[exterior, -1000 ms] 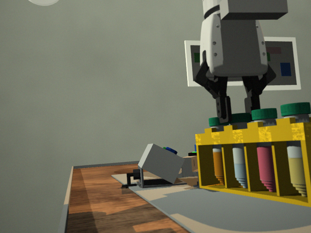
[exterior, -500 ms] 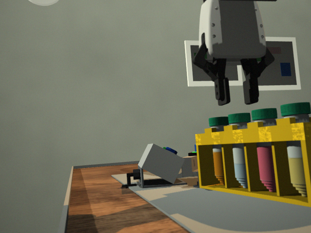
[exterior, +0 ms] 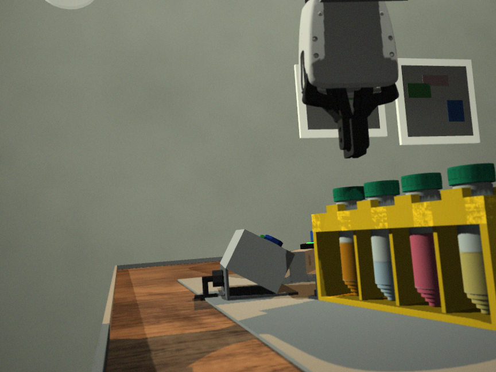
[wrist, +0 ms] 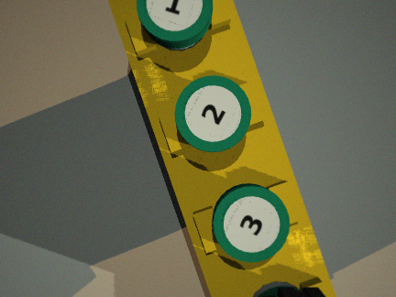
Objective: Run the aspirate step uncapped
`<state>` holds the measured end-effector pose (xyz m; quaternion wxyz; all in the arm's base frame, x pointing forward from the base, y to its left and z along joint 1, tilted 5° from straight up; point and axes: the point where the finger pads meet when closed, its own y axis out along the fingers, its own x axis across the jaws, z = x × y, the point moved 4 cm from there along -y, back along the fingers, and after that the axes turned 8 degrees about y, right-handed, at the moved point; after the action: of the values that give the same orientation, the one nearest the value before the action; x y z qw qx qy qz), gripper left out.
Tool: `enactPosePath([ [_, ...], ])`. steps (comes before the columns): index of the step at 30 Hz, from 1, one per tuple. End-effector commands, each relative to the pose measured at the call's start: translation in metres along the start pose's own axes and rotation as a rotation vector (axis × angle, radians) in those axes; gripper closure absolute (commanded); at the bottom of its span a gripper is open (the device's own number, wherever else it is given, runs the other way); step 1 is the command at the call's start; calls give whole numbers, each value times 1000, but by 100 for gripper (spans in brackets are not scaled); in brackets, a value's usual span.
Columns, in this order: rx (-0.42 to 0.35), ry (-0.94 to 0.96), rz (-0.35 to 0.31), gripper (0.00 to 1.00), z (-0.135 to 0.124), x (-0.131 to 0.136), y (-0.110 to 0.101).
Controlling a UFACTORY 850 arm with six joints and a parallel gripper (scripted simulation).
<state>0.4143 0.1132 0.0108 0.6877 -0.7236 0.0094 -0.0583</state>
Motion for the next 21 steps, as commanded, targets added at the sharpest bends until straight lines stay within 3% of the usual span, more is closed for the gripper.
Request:
enactPosePath([
  [1, -11, 6, 8, 100, -27, 18, -1],
  [4, -11, 6, 8, 100, -27, 18, -1],
  [10, -11, 6, 8, 100, -63, 39, -1],
  [15, -11, 6, 8, 100, -65, 40, -1],
  [19, -11, 6, 8, 100, -91, 55, 13],
  [21, -11, 6, 8, 100, -91, 55, 13],
])
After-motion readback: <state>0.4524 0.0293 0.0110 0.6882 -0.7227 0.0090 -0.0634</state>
